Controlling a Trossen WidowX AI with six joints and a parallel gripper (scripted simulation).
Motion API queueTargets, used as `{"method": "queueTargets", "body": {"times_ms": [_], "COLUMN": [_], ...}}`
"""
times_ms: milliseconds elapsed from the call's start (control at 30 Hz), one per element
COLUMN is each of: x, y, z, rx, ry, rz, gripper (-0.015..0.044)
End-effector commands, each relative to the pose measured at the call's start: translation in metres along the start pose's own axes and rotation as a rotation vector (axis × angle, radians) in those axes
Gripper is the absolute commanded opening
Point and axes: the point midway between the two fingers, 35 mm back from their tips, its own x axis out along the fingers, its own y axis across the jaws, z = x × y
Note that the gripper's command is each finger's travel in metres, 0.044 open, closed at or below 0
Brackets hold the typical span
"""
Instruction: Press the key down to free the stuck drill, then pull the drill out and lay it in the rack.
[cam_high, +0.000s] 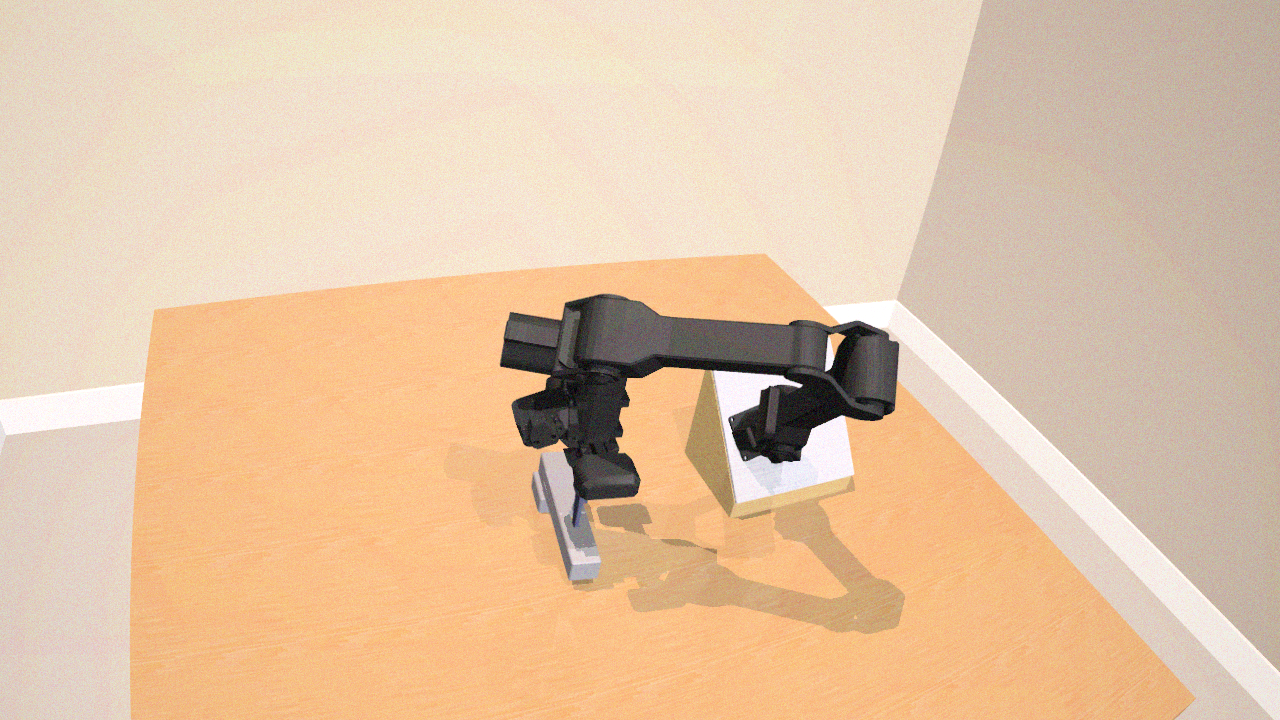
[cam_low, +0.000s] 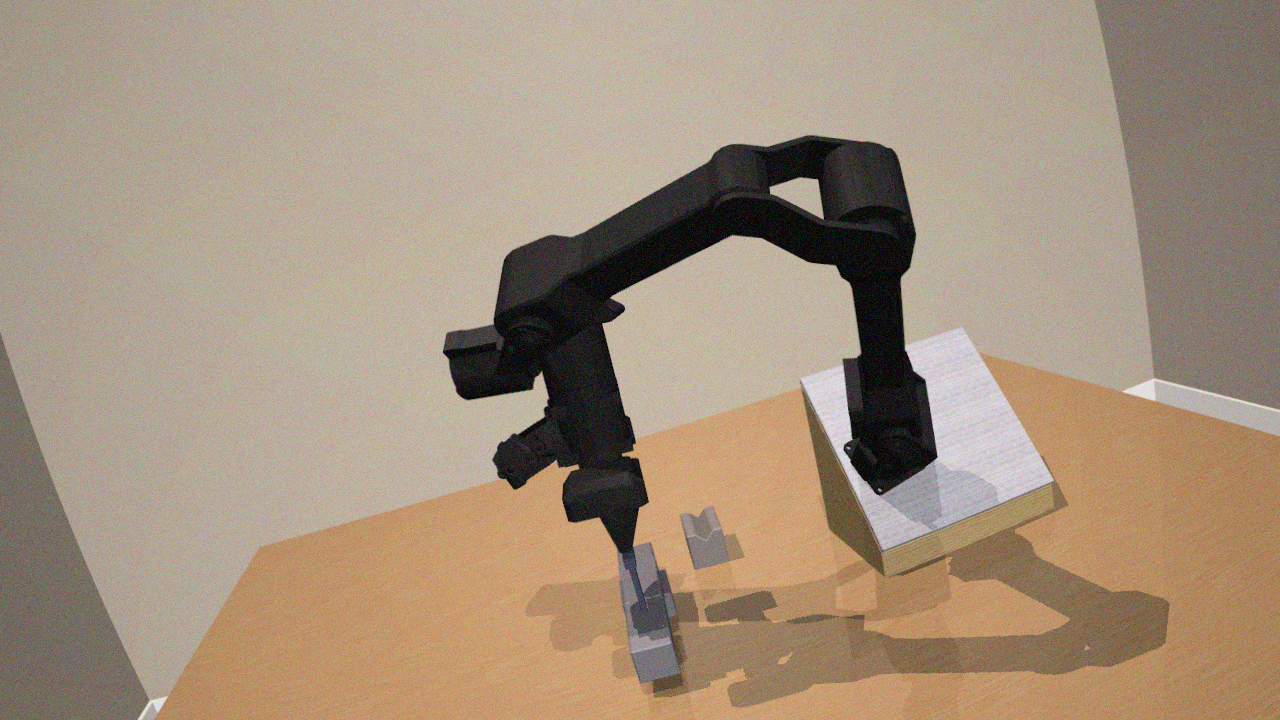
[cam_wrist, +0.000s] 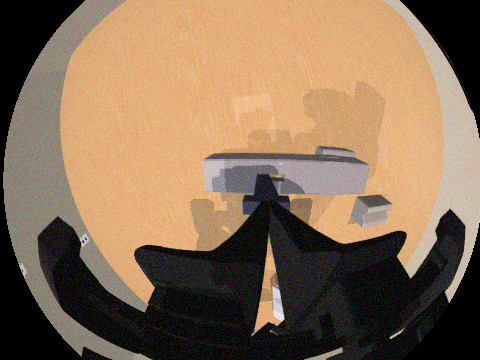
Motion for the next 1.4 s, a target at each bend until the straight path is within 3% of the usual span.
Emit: {"method": "queueTargets", "body": {"times_ms": [0,1367], "x": [0.005,0.018], "y": [0.000,0.000], "z": [0.000,-0.004], "rx": [0.000,0.000], "ry": [0.010,0.010], "rz": [0.007,0.007], "gripper": [0.0000,0.0000]}}
